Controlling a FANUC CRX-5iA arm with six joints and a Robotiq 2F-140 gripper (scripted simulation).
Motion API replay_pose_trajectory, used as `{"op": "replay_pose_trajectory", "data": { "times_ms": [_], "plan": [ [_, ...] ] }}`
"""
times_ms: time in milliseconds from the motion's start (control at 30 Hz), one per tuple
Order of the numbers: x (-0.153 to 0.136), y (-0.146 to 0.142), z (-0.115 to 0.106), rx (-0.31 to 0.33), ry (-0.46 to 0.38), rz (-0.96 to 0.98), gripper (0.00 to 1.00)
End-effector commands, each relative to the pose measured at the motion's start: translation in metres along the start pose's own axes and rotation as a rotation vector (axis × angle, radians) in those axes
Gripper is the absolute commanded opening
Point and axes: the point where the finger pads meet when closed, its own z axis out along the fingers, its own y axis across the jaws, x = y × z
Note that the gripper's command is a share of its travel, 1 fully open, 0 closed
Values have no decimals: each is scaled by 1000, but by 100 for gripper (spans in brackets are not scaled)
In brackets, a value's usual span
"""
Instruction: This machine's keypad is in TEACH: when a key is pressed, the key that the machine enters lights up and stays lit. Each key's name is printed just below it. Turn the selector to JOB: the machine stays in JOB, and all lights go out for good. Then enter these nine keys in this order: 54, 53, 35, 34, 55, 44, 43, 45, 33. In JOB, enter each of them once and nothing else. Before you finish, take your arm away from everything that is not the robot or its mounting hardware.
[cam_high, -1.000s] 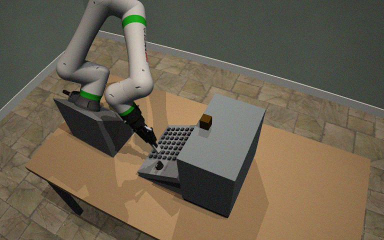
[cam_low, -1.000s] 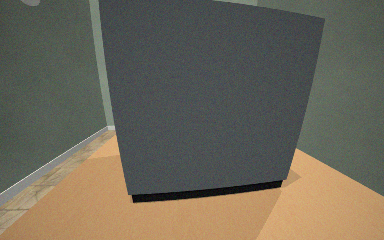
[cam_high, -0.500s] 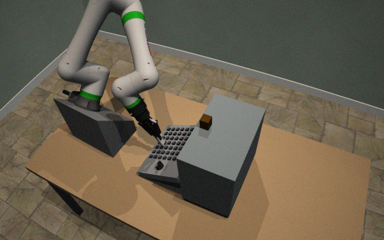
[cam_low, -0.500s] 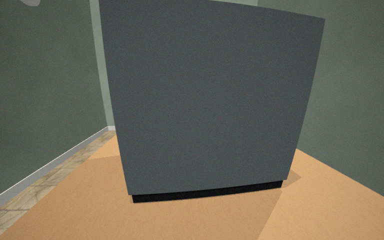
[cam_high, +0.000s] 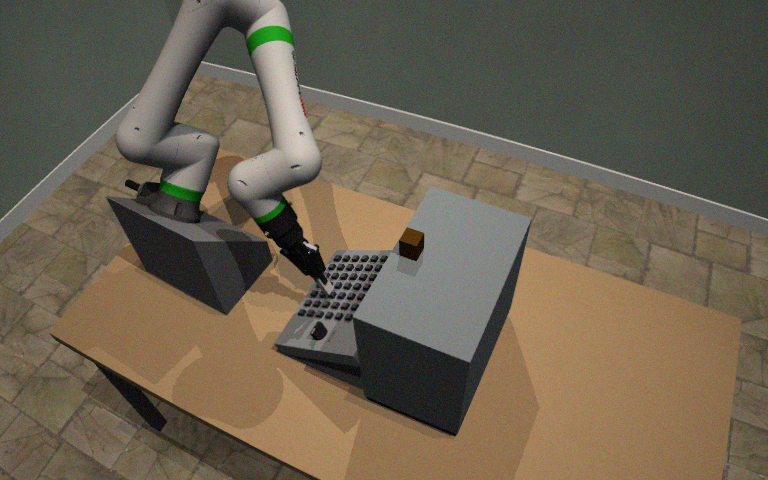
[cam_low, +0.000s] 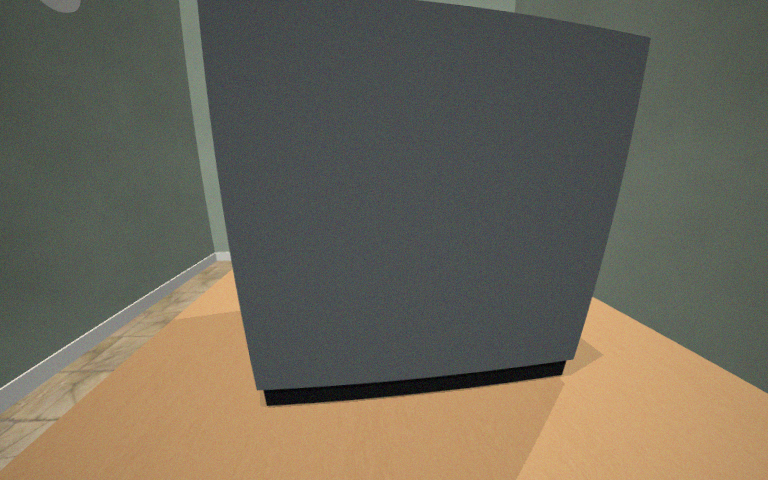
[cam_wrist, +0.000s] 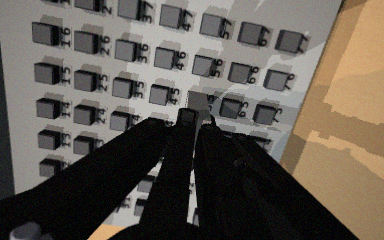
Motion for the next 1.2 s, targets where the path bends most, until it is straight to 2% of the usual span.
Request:
{"op": "replay_pose_trajectory", "data": {
  "times_ms": [0, 1167],
  "plan": [
    [0, 0, 1, 0, 0, 0, 0],
    [0, 0, 6, 0, 0, 0, 0]
  ]
}}
